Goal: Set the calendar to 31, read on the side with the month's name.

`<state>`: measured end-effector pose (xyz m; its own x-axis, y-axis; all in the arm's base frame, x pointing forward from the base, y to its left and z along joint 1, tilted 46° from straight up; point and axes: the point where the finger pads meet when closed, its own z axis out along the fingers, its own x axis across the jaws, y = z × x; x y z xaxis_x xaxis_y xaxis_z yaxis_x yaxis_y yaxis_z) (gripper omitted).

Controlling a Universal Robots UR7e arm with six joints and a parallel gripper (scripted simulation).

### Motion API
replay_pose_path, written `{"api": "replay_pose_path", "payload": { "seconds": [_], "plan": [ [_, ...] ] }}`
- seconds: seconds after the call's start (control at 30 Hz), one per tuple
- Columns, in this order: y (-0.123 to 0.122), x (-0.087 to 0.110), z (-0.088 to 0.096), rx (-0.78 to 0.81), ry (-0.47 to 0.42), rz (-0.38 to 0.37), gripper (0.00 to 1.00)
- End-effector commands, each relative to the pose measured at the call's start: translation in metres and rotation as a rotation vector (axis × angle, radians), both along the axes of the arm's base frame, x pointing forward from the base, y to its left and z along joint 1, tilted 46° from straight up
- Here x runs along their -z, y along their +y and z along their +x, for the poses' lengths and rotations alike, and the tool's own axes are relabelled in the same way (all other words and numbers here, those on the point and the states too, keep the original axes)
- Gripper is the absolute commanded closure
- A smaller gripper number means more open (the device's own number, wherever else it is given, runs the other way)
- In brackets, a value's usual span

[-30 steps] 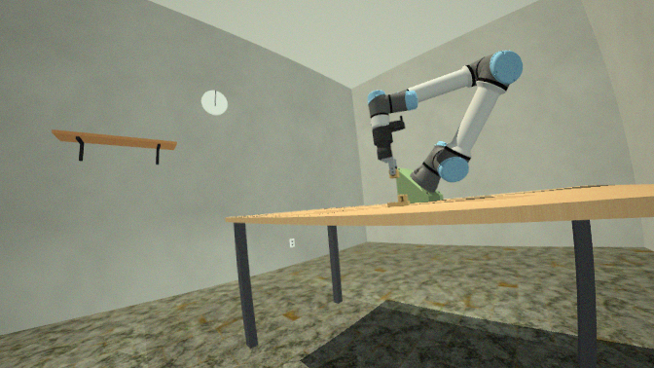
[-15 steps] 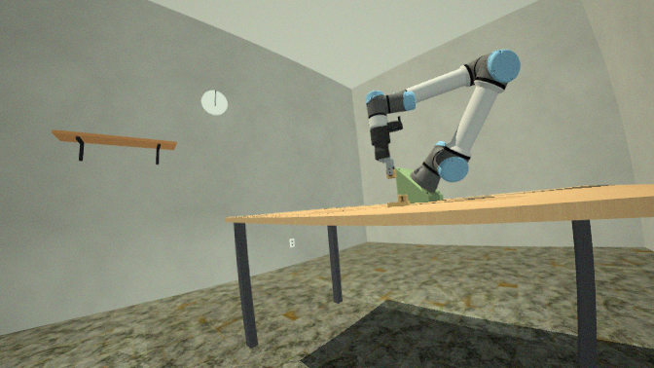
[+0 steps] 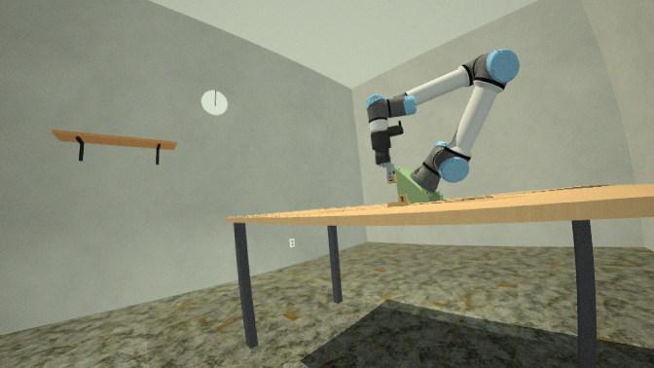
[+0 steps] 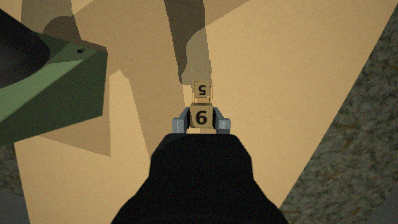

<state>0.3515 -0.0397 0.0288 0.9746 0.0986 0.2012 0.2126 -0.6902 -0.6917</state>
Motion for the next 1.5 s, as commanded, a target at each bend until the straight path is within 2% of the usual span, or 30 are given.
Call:
{"api": "replay_pose_path", "payload": {
  "seconds": [0.0,0.43,1.47],
  "plan": [
    [0.014,0.013,0.001,0.001,0.001,0.002,0.4],
    [0.033,0.032,0.003,0.001,0.001,0.002,0.4],
    [0.032,0.032,0.004,0.001,-0.001,-0.001,0.4]
  ]
}}
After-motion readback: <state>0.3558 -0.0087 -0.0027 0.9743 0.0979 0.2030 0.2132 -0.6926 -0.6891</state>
